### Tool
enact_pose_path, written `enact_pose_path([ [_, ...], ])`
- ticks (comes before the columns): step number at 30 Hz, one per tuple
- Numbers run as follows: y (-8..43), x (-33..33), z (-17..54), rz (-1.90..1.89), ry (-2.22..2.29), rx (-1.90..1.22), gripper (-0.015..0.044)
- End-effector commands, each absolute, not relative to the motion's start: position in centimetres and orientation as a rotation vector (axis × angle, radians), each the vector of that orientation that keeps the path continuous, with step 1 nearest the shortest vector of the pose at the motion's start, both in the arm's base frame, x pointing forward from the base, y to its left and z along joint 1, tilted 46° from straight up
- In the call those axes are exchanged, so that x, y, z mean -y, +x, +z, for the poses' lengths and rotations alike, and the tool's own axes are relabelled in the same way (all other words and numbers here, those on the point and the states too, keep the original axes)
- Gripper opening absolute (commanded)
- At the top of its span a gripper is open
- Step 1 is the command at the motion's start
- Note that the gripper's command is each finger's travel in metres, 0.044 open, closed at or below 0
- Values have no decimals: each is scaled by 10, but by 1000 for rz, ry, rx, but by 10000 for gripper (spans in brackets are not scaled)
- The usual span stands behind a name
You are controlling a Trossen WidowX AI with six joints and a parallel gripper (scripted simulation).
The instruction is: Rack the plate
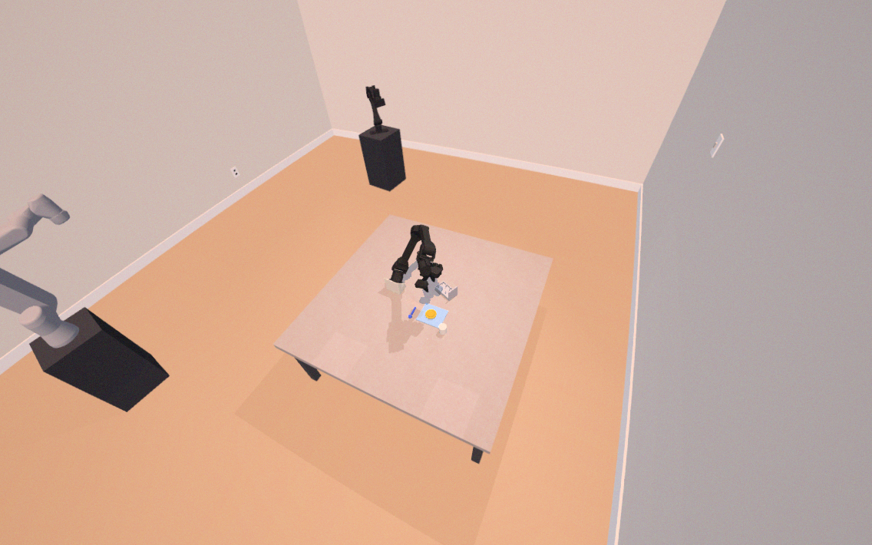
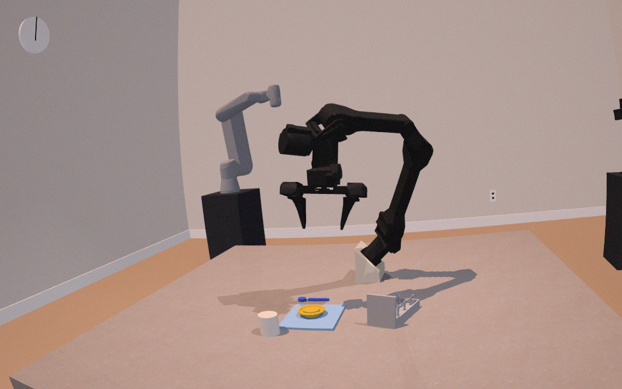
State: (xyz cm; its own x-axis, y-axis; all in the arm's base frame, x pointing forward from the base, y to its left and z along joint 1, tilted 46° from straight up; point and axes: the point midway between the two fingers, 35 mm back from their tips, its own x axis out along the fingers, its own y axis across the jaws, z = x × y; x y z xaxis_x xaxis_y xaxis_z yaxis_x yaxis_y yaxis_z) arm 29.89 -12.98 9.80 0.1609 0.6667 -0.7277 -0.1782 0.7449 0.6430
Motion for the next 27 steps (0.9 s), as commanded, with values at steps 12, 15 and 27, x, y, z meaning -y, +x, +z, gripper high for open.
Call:
enact_pose_path([
  [12, 324, 105, 23, 757, 479, -1458, 400],
  [15, 322, 76, -10, 768, 459, -1462, 400],
  [27, 315, 52, -35, 778, 444, -1465, 400],
])
